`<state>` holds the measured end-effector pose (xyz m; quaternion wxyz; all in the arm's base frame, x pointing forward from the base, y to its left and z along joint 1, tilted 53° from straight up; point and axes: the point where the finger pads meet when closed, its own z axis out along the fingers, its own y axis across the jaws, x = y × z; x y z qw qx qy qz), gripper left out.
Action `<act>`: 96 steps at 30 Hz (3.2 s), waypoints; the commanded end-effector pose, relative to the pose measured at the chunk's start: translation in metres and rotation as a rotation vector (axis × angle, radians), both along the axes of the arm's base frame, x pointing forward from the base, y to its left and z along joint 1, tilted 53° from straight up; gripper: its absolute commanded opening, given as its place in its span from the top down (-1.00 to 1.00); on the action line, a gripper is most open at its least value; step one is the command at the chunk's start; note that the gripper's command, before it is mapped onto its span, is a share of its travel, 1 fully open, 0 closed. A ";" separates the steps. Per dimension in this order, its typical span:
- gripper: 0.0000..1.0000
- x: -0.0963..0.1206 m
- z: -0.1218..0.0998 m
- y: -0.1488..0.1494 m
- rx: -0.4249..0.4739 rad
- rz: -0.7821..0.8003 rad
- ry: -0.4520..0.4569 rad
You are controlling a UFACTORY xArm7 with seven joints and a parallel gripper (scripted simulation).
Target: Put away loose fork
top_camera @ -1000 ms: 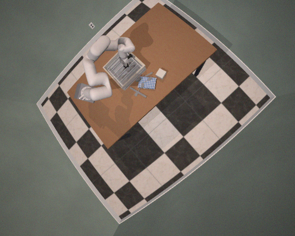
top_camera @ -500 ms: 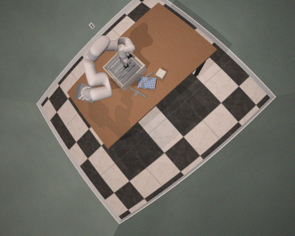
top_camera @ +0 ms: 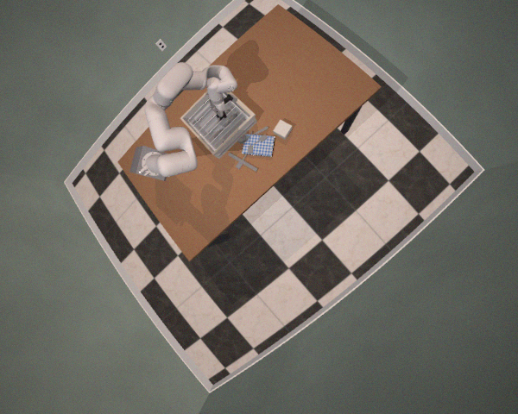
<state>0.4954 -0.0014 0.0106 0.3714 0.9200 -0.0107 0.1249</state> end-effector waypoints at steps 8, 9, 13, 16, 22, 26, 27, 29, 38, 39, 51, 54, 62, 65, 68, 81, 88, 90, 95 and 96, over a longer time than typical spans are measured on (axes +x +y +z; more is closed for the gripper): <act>0.52 0.005 -0.004 -0.004 0.001 0.009 -0.006; 0.52 0.005 -0.004 -0.004 0.001 0.009 -0.006; 0.52 0.005 -0.004 -0.004 0.001 0.009 -0.006; 0.52 0.005 -0.004 -0.004 0.001 0.009 -0.006; 0.52 0.005 -0.004 -0.004 0.001 0.009 -0.006; 0.52 0.004 -0.003 -0.004 0.001 0.009 -0.006; 0.52 0.004 -0.003 -0.003 0.001 0.009 -0.006; 0.52 0.003 -0.001 -0.001 0.001 0.009 -0.006; 0.52 -0.008 0.011 0.012 0.001 0.009 -0.006; 0.52 -0.010 0.014 0.015 0.001 0.009 -0.006; 0.52 -0.039 0.050 0.053 0.001 0.009 -0.006; 0.52 -0.047 0.060 0.064 0.001 0.009 -0.006; 0.52 -0.063 0.079 0.085 0.001 0.009 -0.006; 0.52 -0.065 0.083 0.089 0.001 0.009 -0.006; 0.52 -0.066 0.083 0.090 0.001 0.009 -0.006; -1.00 -0.067 0.084 0.091 0.001 0.009 -0.006; -1.00 -0.067 0.084 0.091 0.001 0.009 -0.006; -1.00 -0.067 0.084 0.091 0.001 0.009 -0.006; -1.00 -0.067 0.084 0.091 0.001 0.009 -0.006; -1.00 -0.067 0.084 0.091 0.001 0.009 -0.006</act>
